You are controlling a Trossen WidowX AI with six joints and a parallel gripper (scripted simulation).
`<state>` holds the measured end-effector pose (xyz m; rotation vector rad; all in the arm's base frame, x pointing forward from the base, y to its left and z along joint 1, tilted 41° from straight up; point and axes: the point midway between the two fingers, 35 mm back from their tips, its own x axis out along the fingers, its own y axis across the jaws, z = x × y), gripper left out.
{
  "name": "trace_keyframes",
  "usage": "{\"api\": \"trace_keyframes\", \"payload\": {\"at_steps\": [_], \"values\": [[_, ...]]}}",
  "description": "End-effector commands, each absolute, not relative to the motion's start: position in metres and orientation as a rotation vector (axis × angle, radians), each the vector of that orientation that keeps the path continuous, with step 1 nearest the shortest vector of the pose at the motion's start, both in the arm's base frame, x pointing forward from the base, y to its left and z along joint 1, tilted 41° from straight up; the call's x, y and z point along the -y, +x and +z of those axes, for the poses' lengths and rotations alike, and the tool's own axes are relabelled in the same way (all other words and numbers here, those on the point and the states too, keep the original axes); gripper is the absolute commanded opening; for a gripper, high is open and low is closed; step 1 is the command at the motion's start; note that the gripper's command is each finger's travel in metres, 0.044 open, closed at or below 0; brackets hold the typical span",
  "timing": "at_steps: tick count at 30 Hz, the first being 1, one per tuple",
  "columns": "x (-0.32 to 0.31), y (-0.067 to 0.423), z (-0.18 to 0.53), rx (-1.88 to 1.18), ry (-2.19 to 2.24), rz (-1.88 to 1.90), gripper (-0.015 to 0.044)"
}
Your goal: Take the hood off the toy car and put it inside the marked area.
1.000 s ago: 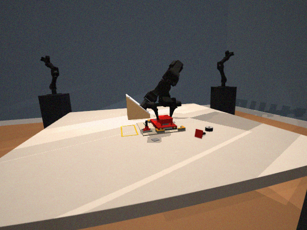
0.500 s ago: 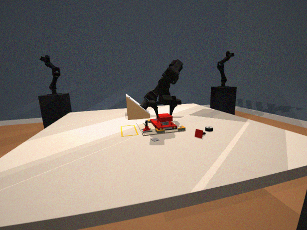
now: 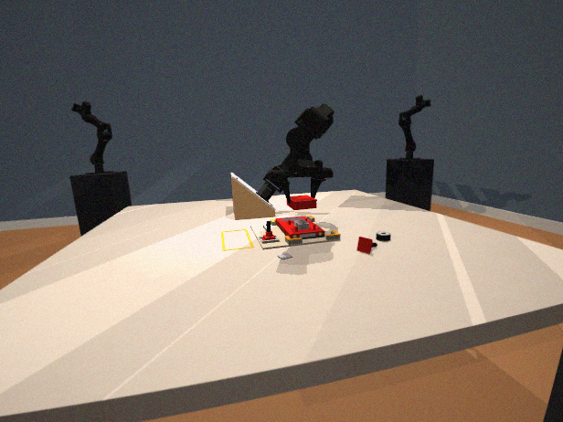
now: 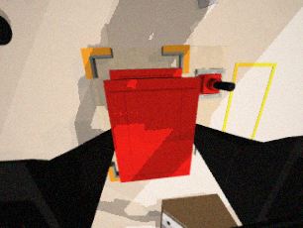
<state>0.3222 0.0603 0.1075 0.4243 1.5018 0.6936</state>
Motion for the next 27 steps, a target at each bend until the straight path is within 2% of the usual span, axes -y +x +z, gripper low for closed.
{"api": "trace_keyframes", "payload": {"at_steps": [1,27], "values": [[-0.059,0.323,0.104,-1.506,0.424,0.693,0.0],[0.066,0.335,0.01,-1.508,0.403,0.676,0.0]]}}
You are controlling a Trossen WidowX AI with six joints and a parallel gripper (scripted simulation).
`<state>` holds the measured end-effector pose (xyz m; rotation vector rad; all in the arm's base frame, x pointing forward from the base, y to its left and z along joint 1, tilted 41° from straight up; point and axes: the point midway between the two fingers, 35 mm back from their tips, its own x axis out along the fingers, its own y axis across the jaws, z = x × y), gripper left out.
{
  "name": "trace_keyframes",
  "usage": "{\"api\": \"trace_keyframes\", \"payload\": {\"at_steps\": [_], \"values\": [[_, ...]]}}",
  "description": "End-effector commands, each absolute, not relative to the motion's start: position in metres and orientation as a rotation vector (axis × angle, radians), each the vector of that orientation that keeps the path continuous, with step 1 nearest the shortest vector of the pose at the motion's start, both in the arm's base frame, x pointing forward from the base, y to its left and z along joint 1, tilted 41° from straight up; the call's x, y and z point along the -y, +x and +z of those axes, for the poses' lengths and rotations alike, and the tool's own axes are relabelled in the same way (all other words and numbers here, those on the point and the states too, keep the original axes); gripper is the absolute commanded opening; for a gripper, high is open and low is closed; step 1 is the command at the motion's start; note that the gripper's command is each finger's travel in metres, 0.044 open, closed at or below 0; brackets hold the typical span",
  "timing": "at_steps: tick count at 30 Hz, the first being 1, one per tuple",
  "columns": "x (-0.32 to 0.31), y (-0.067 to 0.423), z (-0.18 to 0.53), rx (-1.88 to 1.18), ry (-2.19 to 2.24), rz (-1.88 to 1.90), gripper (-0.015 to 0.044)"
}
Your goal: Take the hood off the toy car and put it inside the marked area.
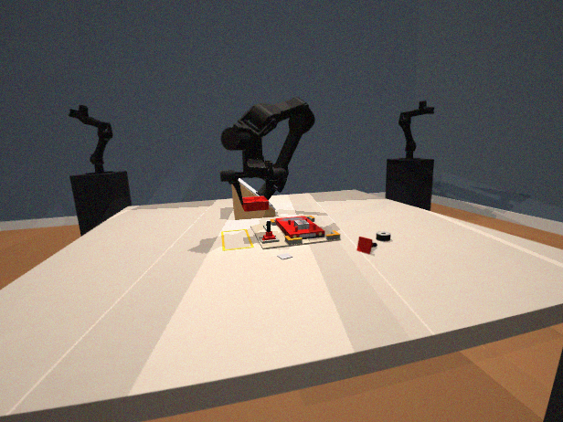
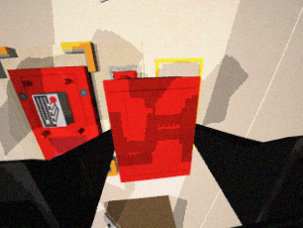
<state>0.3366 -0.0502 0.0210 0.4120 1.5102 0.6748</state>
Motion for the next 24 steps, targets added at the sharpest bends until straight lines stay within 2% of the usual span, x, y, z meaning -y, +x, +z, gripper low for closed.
{"api": "trace_keyframes", "payload": {"at_steps": [1,8,24], "values": [[0.07,0.334,0.006,-1.508,0.404,0.677,0.0],[0.099,0.325,-0.019,-1.506,0.407,0.686,0.0],[0.094,0.325,-0.026,-1.506,0.407,0.686,0.0]]}}
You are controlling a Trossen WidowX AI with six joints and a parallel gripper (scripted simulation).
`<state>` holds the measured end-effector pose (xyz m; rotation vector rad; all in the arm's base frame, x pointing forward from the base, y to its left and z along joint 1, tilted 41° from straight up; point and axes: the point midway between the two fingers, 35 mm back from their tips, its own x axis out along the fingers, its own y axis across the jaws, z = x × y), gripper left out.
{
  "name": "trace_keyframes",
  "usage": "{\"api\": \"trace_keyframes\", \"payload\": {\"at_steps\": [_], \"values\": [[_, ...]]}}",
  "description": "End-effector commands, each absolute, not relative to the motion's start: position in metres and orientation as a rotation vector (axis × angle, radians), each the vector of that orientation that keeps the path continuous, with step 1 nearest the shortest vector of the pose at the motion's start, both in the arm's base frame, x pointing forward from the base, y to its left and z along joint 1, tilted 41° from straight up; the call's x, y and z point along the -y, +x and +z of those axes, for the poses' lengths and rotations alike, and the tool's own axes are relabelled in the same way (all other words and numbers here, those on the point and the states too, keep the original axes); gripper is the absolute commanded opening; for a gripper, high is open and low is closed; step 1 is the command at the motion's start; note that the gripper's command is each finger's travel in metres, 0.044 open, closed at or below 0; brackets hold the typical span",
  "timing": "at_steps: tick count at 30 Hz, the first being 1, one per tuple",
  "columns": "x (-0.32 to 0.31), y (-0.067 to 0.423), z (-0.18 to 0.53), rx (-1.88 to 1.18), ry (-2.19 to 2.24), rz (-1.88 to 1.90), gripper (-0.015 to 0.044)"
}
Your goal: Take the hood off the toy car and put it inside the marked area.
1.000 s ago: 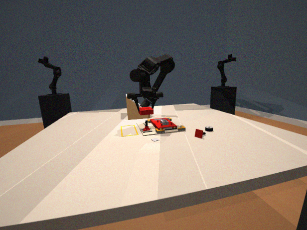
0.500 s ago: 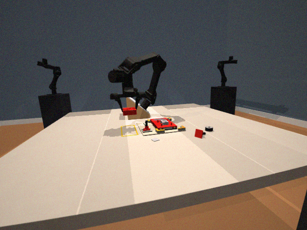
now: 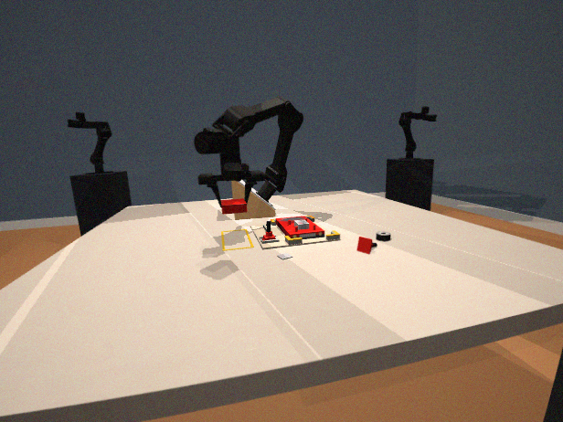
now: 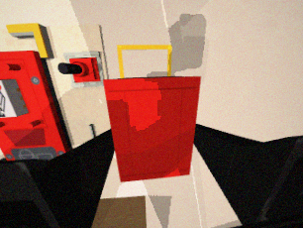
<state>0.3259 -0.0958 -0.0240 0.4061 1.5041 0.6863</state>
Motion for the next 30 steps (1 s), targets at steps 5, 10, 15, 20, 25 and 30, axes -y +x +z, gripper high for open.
{"api": "trace_keyframes", "payload": {"at_steps": [5,10,15,20,25,30], "values": [[0.092,0.325,-0.03,-1.506,0.406,0.686,0.0],[0.089,0.325,-0.033,-1.506,0.406,0.686,0.0],[0.087,0.325,-0.036,-1.506,0.406,0.686,0.0],[0.084,0.325,-0.039,-1.506,0.406,0.686,0.0],[0.082,0.325,-0.042,-1.506,0.407,0.686,0.0],[0.079,0.325,-0.045,-1.506,0.407,0.686,0.0]]}}
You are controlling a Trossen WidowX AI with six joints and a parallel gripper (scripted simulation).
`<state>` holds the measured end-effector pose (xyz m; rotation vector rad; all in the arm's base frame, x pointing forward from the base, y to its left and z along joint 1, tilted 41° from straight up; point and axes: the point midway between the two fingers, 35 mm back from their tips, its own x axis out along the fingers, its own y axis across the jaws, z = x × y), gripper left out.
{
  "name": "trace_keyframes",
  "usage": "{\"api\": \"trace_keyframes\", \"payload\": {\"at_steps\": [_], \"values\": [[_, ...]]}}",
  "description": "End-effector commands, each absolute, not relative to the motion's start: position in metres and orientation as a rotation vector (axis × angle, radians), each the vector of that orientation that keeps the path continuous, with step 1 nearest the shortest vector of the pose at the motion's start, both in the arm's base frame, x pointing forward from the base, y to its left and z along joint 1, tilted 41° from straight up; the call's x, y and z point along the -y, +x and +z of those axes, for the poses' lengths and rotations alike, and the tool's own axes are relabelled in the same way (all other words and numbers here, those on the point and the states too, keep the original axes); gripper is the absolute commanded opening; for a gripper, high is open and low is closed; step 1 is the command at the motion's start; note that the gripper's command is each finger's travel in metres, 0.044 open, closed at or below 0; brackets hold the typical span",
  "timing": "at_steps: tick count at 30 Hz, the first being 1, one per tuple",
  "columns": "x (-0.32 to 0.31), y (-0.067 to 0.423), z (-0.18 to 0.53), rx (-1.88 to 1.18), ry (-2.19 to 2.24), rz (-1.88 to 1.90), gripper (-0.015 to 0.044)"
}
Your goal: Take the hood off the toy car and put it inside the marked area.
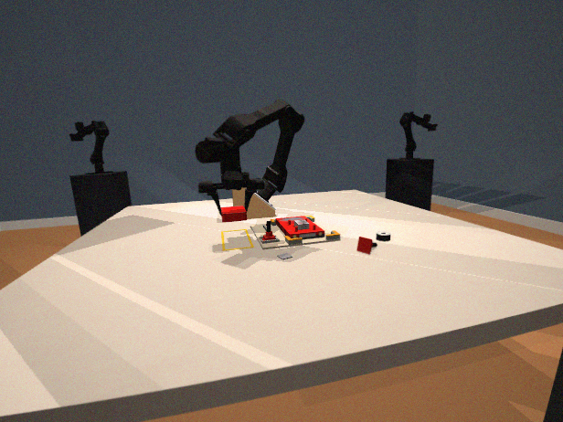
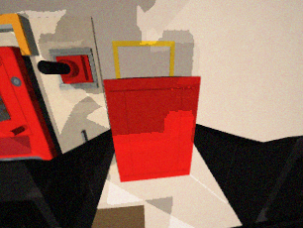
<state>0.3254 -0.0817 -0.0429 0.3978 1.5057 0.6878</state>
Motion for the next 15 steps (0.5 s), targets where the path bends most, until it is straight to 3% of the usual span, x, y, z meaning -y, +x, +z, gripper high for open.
{"api": "trace_keyframes", "payload": {"at_steps": [1,15], "values": [[0.0789,0.3249,-0.0455,-1.506,0.407,0.686,0.0],[0.0717,0.3242,-0.054,-1.505,0.407,0.687,0.0]]}}
